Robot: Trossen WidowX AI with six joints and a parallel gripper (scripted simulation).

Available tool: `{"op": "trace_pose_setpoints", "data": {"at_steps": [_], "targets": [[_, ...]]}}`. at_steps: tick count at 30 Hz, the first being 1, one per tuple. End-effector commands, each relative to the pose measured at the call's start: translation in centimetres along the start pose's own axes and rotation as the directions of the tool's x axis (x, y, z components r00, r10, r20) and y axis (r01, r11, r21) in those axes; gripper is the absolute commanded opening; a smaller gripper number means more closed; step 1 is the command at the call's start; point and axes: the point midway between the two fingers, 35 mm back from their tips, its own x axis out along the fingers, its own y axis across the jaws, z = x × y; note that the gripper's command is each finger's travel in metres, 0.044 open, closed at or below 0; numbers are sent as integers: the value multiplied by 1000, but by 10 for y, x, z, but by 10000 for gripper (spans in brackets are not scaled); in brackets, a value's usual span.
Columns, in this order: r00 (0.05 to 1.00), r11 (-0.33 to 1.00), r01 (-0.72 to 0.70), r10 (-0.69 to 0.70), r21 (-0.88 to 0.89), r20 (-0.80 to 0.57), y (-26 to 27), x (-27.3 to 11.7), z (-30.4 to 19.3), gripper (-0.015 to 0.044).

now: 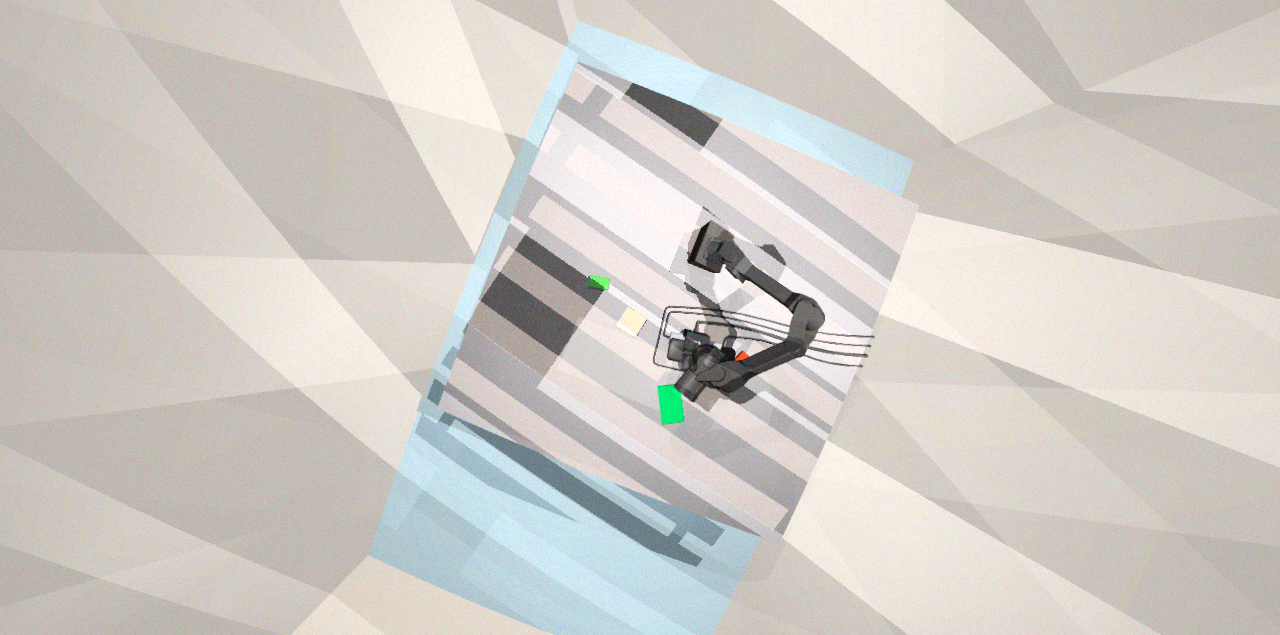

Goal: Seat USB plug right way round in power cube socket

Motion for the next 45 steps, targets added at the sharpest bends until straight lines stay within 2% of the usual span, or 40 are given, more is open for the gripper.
{"op": "trace_pose_setpoints", "data": {"at_steps": [1, 11, 21, 33, 45], "targets": [[1000, 995, 1, -1, 99, 0, 0, 0, 0, 0], [1000, 936, 1, -1, 353, 0, 0, 0, 0, 0], [1000, 812, 1, -1, 583, 0, 0, 0, 0, 0], [1000, 592, 0, -1, 806, 0, 0, 0, 0, 0], [1000, 314, 0, -1, 949, 0, 0, 0, 0, 0]]}}
